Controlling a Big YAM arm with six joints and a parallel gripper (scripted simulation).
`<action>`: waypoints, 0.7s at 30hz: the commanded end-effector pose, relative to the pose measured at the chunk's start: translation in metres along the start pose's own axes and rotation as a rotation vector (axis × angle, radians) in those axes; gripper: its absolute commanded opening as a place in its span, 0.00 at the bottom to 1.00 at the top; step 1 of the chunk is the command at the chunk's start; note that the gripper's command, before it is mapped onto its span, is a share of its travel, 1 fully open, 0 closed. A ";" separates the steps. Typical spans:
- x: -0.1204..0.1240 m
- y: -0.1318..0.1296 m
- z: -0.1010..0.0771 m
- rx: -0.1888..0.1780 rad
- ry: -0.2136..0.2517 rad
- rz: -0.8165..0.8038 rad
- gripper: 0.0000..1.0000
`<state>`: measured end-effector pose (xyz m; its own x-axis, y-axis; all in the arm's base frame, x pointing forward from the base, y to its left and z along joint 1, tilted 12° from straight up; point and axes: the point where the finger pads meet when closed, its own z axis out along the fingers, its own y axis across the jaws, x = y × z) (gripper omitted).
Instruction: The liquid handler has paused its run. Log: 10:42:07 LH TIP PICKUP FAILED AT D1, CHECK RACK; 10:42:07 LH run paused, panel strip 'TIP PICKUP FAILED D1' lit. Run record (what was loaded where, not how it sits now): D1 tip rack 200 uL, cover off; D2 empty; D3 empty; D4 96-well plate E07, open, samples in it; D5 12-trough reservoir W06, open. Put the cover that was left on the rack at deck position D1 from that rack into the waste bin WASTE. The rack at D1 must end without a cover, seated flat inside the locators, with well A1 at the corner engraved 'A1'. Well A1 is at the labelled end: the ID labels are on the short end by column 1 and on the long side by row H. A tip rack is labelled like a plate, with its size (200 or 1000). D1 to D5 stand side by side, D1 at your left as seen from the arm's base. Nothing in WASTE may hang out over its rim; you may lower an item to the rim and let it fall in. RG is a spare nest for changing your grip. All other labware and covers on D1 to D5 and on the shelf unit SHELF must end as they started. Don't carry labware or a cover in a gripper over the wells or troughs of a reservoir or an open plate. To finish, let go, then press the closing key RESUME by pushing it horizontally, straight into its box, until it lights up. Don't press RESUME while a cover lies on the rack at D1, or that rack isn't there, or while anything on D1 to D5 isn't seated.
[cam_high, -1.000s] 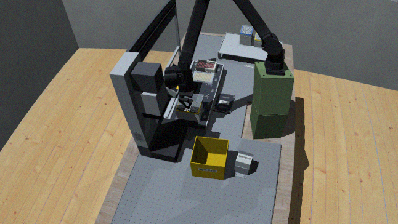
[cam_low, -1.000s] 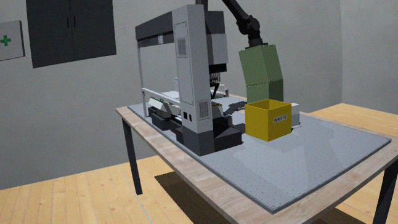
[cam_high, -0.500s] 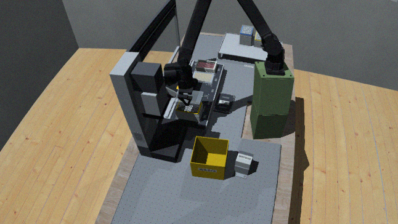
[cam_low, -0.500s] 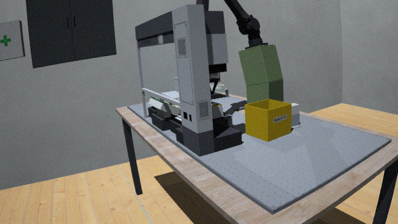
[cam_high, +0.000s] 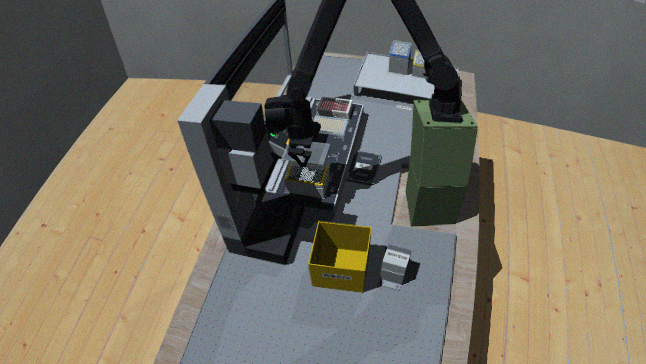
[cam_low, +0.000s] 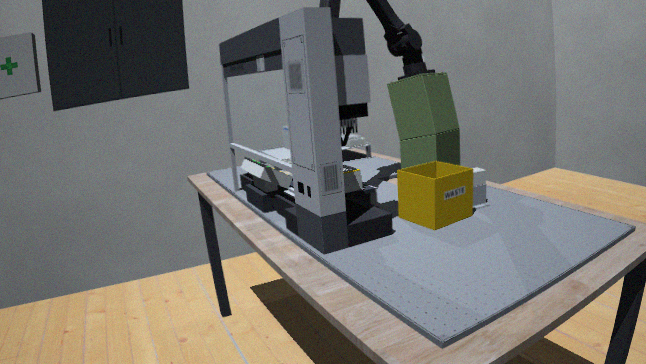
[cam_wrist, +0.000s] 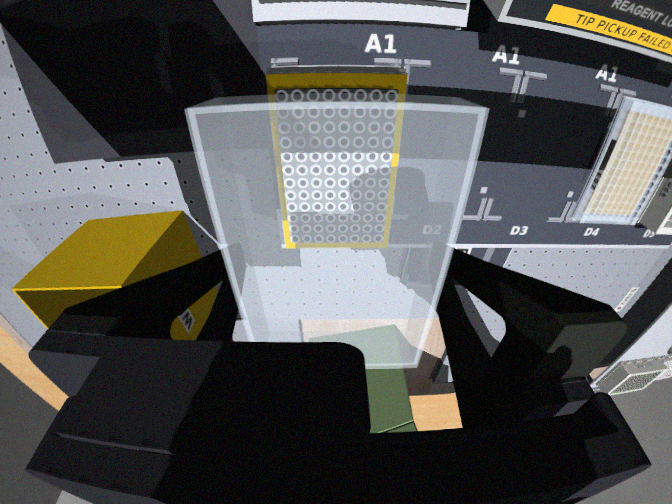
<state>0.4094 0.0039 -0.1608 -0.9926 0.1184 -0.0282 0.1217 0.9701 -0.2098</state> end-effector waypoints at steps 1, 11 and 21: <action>-0.013 0.005 -0.027 -0.009 -0.047 0.005 0.00; -0.012 0.005 -0.040 -0.010 -0.047 0.005 0.00; -0.014 0.005 -0.058 -0.011 -0.051 0.008 0.00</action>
<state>0.4101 0.0109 -0.1292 -0.9926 0.1177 -0.0306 0.1215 0.9702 -0.2095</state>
